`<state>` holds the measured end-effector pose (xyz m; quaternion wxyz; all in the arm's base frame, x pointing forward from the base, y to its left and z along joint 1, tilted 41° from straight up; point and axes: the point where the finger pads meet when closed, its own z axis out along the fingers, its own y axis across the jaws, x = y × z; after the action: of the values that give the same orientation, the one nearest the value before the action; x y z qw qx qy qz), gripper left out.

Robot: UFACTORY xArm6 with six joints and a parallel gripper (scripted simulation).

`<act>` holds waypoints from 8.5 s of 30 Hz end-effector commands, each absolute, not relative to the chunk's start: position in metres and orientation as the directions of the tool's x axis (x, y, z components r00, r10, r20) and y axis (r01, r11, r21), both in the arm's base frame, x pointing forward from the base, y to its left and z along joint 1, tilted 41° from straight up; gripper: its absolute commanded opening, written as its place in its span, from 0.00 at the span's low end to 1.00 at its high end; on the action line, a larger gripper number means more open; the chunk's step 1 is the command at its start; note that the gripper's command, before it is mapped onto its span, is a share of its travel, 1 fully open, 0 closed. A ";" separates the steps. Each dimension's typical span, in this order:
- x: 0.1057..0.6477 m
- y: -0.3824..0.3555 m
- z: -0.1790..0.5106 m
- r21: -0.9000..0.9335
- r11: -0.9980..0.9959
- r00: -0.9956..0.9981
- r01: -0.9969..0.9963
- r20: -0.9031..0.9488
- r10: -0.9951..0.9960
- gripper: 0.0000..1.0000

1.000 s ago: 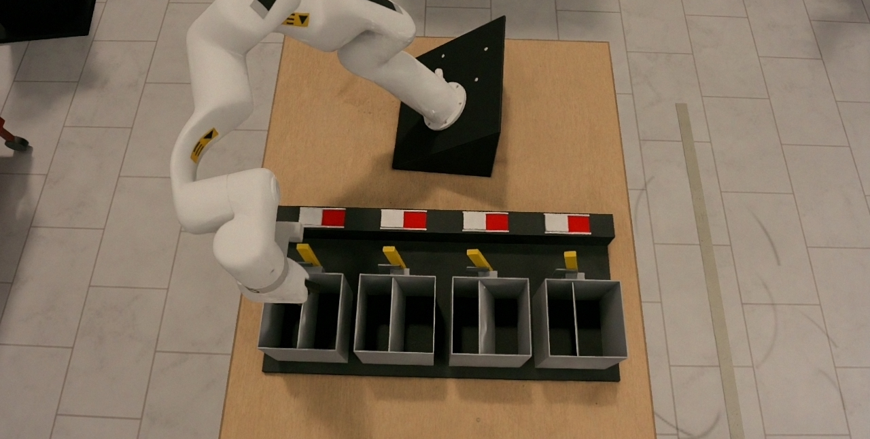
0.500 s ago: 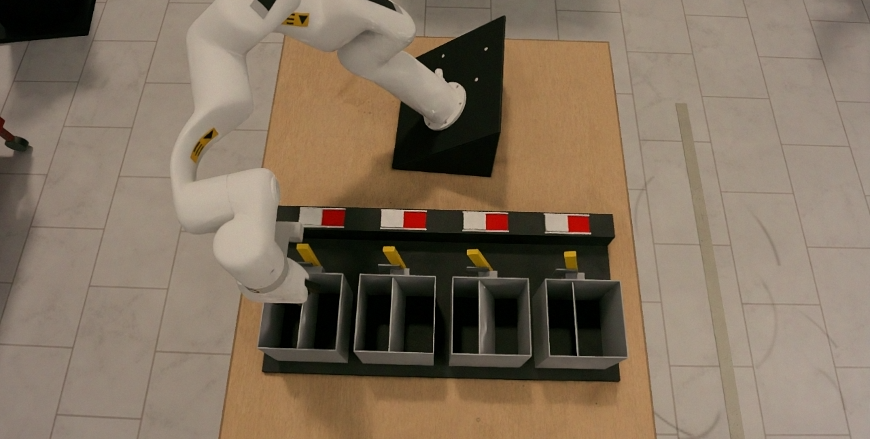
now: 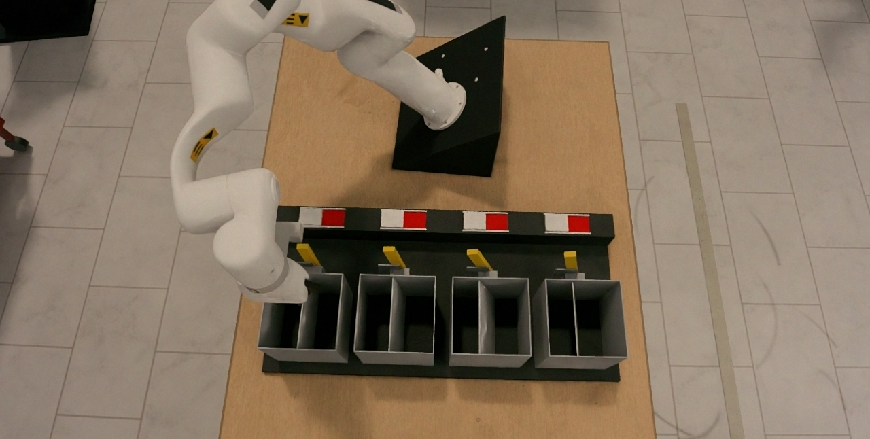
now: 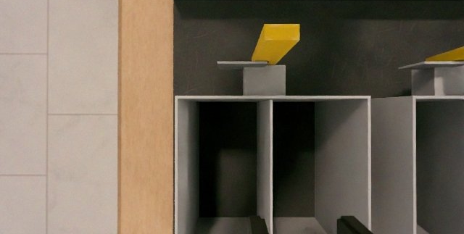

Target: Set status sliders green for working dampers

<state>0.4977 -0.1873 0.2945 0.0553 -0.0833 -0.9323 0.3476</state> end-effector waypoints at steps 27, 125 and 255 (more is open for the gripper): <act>0.386 -0.178 0.284 -0.655 0.747 -0.980 0.119 0.042 0.193 0.39; 0.372 -0.228 0.227 -0.655 0.747 -0.980 0.119 0.042 0.192 0.19; 0.364 -0.273 0.250 -0.198 0.963 -0.980 0.180 0.042 0.192 0.19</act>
<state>0.3639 -0.2702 0.2479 0.0329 -0.0942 -0.9885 0.1134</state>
